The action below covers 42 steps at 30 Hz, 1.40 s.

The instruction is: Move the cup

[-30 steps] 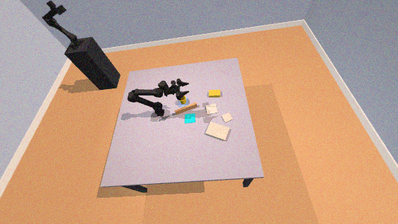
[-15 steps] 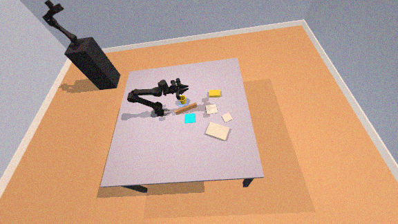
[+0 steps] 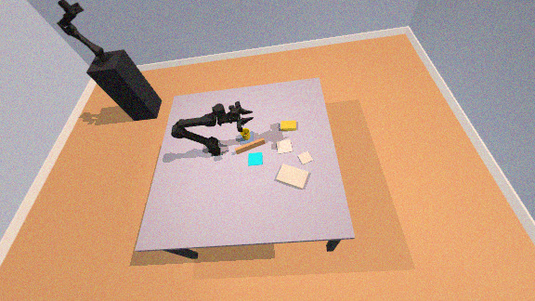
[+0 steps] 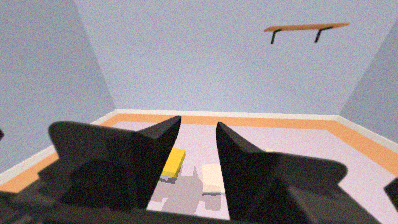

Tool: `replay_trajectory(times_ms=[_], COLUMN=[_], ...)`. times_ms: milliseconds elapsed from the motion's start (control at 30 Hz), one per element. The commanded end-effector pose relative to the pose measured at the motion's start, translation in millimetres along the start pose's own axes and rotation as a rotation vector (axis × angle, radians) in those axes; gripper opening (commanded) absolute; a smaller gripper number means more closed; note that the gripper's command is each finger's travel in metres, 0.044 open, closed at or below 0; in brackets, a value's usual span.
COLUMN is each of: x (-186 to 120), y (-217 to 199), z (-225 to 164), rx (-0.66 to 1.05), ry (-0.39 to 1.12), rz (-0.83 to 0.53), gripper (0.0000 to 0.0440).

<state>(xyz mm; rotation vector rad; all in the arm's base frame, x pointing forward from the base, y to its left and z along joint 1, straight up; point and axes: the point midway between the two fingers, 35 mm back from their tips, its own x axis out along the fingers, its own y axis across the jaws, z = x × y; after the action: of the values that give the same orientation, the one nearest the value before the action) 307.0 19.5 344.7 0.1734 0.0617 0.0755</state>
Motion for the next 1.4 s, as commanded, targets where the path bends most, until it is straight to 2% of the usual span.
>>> replay_trajectory(times_ms=[0, 567, 1367], x=[1, 2, -1], y=[7, 27, 58], z=[2, -3, -22], rx=[0.054, 0.292, 0.662], ry=[0.037, 0.221, 0.528], rz=[0.018, 0.027, -0.07], gripper=[0.0184, 0.0149, 0.0165])
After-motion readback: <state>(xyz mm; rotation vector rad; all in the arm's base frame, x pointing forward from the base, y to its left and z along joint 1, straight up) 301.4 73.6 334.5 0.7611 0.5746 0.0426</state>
